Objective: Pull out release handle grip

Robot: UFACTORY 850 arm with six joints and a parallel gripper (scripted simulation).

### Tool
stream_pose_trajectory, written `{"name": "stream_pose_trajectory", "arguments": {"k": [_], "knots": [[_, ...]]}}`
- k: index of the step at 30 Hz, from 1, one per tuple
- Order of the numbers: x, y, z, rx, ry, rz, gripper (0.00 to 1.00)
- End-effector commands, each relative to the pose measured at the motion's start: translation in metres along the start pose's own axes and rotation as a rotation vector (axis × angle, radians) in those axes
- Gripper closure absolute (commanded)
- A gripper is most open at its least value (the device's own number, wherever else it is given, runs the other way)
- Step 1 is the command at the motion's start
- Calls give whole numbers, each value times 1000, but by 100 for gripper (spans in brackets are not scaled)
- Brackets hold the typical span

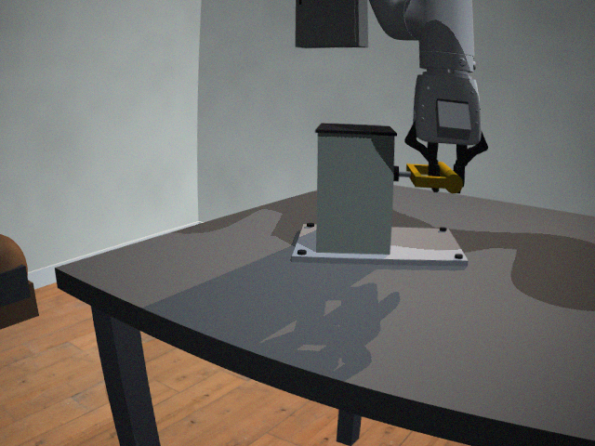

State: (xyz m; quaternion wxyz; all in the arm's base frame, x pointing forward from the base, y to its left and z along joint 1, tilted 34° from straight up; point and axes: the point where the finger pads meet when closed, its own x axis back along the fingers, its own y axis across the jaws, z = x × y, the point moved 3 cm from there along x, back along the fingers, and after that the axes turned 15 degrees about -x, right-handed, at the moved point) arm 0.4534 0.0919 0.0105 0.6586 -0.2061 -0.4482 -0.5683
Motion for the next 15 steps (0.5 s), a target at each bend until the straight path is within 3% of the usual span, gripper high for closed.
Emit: {"name": "stream_pose_trajectory", "arguments": {"k": [1,15], "knots": [[0,0,0,0,-1,-1,100],[0,-18,-5,0,-1,-1,100]]}}
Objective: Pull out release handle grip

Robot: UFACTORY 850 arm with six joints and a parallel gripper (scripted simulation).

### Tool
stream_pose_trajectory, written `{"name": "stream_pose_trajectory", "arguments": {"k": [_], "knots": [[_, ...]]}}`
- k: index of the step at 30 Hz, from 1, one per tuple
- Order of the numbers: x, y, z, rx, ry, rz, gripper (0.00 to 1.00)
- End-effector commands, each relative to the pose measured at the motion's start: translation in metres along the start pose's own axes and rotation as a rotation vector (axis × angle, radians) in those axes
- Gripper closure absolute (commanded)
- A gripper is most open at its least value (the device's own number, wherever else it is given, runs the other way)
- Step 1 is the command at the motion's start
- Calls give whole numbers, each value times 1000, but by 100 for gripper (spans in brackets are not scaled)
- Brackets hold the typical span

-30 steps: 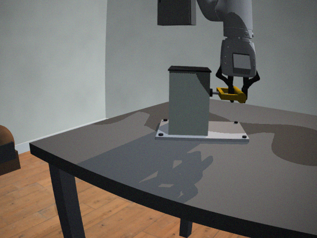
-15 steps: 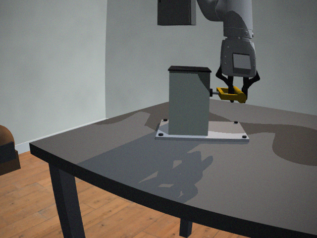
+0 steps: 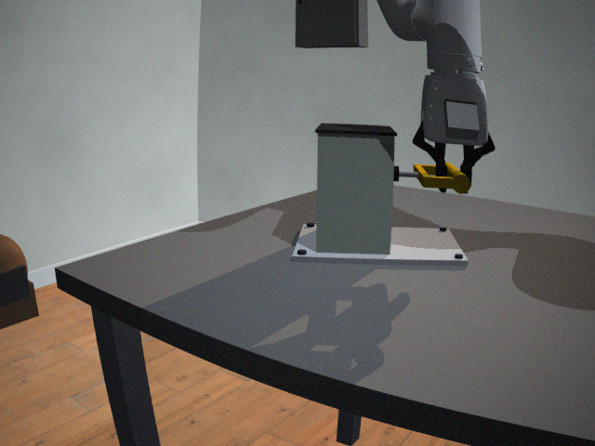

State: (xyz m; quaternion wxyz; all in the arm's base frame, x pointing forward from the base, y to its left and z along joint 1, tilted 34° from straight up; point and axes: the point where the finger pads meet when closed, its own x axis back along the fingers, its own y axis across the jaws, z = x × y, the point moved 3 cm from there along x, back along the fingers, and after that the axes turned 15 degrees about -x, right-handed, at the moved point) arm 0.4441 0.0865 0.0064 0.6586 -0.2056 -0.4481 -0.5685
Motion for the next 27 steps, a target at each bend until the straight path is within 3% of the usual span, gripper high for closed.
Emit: {"name": "stream_pose_trajectory", "arguments": {"k": [1,27], "knots": [[0,-9,-3,0,-1,0,100],[0,-44,-12,0,-1,0,100]]}}
